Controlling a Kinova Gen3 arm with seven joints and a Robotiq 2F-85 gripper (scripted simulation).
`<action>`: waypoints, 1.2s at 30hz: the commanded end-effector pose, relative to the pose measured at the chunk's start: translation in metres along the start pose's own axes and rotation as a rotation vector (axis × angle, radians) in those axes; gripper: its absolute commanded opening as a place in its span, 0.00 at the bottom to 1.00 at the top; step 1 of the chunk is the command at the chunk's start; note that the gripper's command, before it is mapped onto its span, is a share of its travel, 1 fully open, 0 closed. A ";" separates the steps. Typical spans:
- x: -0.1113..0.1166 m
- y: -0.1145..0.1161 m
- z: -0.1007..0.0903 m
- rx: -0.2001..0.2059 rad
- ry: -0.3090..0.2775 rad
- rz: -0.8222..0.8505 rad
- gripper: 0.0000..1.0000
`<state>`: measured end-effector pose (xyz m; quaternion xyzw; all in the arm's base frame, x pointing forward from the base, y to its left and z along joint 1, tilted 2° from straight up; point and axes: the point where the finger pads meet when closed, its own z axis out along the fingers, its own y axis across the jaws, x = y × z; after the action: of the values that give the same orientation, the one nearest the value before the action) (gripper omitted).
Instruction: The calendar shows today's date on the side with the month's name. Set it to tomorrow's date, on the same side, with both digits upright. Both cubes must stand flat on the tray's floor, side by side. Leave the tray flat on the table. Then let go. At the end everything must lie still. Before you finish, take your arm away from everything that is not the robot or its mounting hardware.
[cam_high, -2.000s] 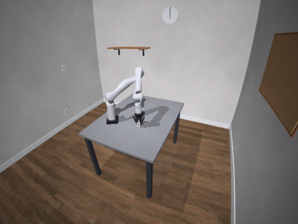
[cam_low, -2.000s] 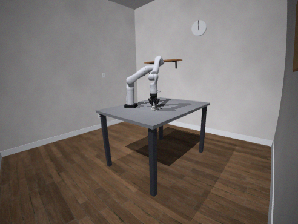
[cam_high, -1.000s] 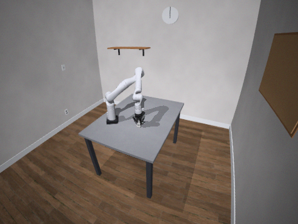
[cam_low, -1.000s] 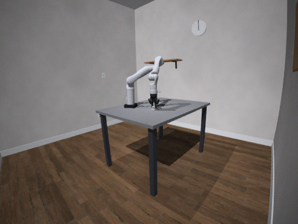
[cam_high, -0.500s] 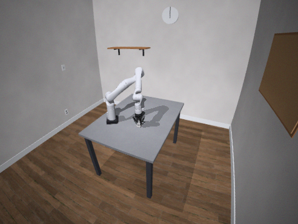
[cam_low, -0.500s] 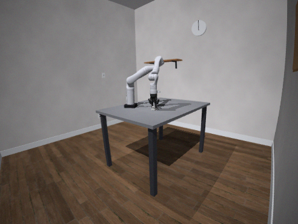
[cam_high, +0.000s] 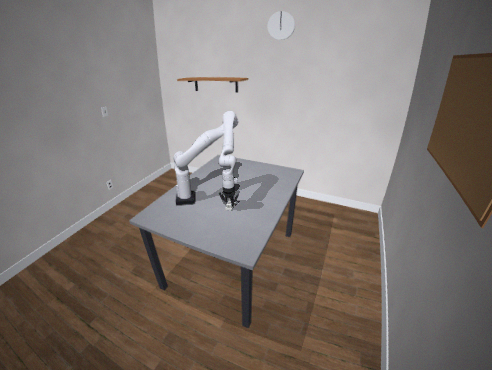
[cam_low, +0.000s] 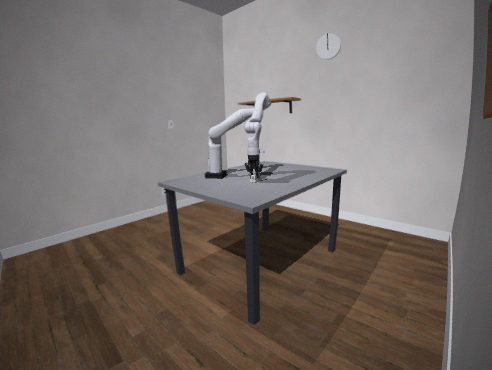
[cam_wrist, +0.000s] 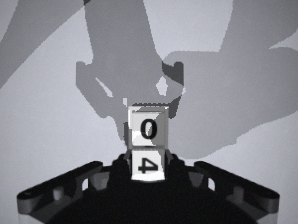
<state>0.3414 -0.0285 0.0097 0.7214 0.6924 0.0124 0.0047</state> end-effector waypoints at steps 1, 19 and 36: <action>0.000 0.000 0.000 -0.001 0.000 0.000 0.28; 0.000 0.000 0.000 -0.001 0.000 0.000 0.44; 0.000 0.000 -0.004 -0.001 0.000 0.000 0.48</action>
<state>0.3404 -0.0291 0.0113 0.7218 0.6921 0.0110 0.0041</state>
